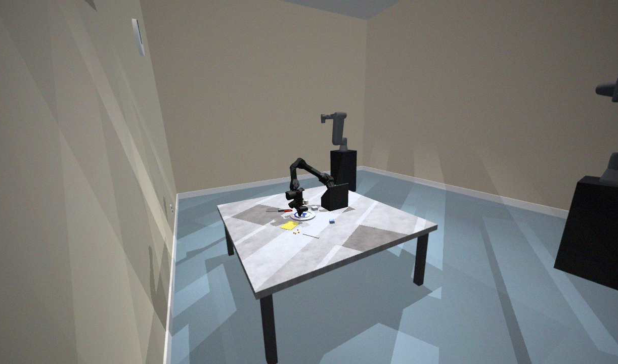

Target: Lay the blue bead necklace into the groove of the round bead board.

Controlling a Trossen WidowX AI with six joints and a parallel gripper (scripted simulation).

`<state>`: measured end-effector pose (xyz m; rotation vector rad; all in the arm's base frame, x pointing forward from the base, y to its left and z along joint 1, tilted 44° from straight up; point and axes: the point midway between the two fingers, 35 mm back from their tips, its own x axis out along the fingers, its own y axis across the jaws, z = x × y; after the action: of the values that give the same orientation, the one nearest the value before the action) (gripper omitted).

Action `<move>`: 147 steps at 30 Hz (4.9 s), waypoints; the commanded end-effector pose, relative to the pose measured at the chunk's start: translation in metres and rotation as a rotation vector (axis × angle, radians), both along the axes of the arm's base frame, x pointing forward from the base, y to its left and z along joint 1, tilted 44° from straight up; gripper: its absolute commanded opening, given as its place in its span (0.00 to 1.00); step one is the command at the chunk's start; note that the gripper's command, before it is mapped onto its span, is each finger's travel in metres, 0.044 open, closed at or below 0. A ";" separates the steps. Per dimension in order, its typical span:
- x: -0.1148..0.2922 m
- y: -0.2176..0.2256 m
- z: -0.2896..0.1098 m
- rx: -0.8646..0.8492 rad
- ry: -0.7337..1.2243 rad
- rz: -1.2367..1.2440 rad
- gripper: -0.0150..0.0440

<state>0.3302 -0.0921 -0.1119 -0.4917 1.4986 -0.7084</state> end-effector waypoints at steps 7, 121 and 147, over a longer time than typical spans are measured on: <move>-0.001 -0.005 -0.008 -0.002 0.005 -0.002 0.25; -0.010 -0.002 -0.002 0.012 0.130 0.130 0.25; -0.010 0.003 -0.015 0.011 0.132 0.131 0.25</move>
<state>0.3217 -0.0883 -0.1238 -0.6272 1.5711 -0.5758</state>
